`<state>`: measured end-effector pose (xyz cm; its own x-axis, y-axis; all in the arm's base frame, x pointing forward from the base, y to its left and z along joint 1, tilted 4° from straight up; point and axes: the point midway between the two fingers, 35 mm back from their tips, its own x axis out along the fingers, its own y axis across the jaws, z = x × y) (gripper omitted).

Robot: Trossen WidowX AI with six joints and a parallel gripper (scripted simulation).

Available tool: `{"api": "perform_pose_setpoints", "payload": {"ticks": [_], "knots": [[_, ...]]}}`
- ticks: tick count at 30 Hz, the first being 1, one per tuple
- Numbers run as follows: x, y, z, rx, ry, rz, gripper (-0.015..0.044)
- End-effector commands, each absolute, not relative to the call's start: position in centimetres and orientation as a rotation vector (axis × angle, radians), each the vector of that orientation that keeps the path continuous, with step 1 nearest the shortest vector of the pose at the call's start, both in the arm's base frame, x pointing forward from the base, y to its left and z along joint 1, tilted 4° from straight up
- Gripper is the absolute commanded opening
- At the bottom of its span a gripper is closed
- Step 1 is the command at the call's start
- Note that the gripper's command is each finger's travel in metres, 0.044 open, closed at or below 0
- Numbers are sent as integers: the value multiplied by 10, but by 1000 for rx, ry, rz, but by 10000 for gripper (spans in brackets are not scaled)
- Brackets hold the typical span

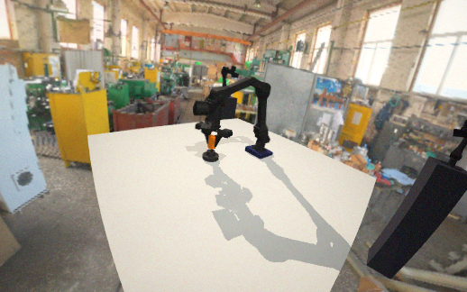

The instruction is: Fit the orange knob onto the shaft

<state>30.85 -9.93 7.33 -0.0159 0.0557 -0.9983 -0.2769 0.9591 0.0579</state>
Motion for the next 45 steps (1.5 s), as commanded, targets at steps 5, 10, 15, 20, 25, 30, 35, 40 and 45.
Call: {"api": "perform_pose_setpoints", "payload": {"ticks": [5,10,15,20,25,30,35,40,45], "knots": [[308,-100,71,-183,1567,266,0],[309,-100,71,-183,1566,266,0],[310,-100,72,-183,1566,266,0],[311,-101,75,-183,1566,266,0],[312,-101,77,-281,1551,364,0],[315,-102,77,-347,1537,430,0],[314,-101,72,-347,1537,431,0],[315,-101,70,-347,1537,430,0],[314,-101,71,-347,1537,431,0]]}}
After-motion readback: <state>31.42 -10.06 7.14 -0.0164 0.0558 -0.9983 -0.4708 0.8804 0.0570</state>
